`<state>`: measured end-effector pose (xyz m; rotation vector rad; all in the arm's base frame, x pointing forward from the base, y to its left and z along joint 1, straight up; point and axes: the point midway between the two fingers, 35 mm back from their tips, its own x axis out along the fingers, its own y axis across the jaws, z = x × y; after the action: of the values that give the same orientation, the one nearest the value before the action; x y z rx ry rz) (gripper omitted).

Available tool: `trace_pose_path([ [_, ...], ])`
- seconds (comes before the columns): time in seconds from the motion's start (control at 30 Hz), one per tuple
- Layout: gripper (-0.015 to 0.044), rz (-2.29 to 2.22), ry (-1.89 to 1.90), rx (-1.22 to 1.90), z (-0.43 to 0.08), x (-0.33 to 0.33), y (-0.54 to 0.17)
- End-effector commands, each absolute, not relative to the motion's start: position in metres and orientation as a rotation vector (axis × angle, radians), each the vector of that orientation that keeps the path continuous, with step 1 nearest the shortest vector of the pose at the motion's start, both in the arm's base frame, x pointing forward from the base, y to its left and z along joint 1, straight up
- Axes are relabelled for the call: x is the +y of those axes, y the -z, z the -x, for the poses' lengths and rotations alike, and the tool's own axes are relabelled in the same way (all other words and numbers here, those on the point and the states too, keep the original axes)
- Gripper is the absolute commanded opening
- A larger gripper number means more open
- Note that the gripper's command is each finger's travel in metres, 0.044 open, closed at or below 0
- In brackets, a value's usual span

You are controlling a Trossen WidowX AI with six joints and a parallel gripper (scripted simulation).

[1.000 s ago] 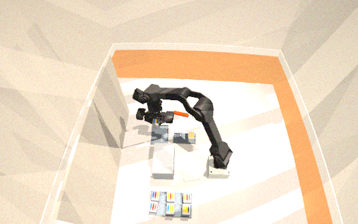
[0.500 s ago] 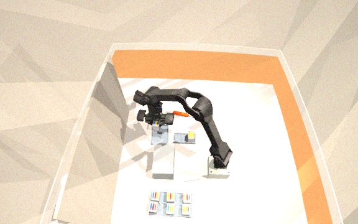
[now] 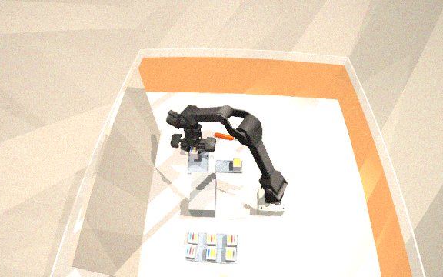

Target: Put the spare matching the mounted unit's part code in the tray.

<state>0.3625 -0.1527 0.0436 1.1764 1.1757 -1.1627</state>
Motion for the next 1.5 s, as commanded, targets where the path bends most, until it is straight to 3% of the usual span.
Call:
trace_pose_path([
  [0.0, 0.0, -1.181, 1.17, 1.187, -0.36, -0.151, -0.036],
  [1.47, 0.0, -1.181, 1.171, 1.188, -0.354, -0.149, 0.005],
])
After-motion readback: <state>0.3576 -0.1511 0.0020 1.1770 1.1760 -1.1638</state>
